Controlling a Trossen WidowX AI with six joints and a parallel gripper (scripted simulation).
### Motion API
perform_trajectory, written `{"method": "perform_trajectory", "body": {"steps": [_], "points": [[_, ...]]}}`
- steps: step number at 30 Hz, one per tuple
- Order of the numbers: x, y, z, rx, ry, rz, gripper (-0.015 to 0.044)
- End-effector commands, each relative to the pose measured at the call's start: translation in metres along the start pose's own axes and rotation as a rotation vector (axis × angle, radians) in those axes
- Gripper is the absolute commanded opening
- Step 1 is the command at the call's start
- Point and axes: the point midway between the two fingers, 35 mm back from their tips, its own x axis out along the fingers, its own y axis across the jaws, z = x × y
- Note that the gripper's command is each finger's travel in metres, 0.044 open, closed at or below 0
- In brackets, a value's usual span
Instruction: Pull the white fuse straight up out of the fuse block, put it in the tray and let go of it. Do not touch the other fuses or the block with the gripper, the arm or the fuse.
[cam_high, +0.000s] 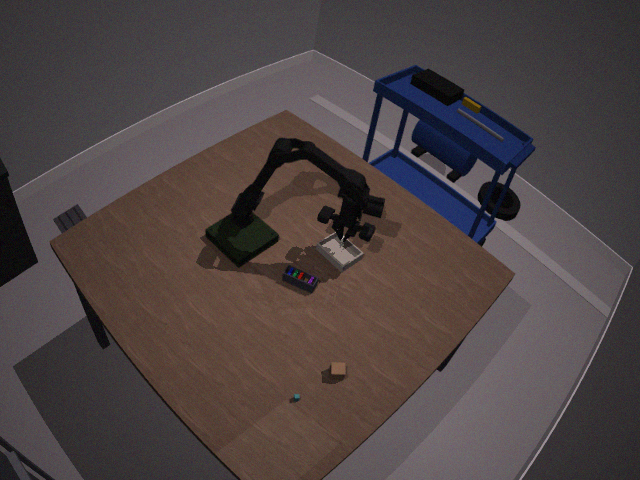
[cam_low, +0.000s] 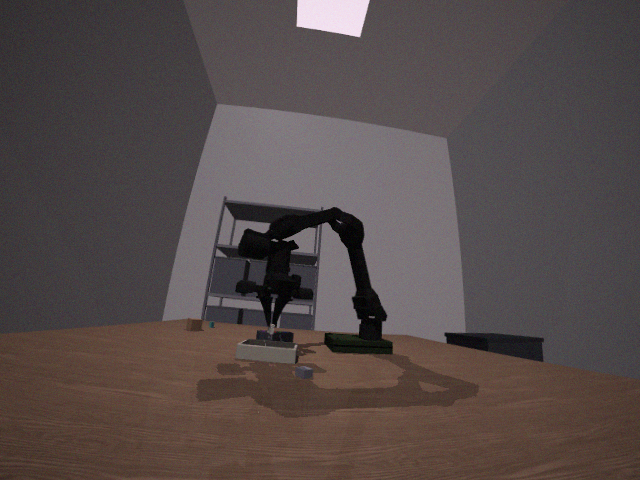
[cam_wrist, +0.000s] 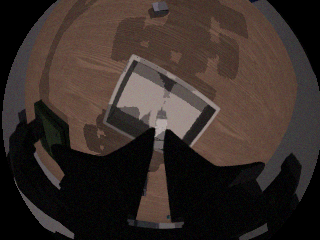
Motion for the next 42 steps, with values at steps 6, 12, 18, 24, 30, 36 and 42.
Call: {"method": "perform_trajectory", "body": {"steps": [6, 12, 18, 24, 30, 36, 42], "points": [[0.014, 0.001, 0.001, 0.004, -0.004, 0.002, 0.0000], [0.013, 0.001, 0.000, 0.000, 0.000, 0.001, 0.0105], [0.013, 0.001, 0.000, 0.000, 0.000, 0.001, 0.0263], [-0.021, 0.001, 0.000, 0.003, -0.004, 0.002, 0.0330], [-0.024, 0.001, 0.000, 0.004, -0.004, 0.002, 0.0330], [-0.023, 0.001, 0.000, 0.000, 0.000, 0.001, 0.0330], [-0.023, 0.001, 0.000, 0.000, 0.000, 0.001, 0.0330]]}}
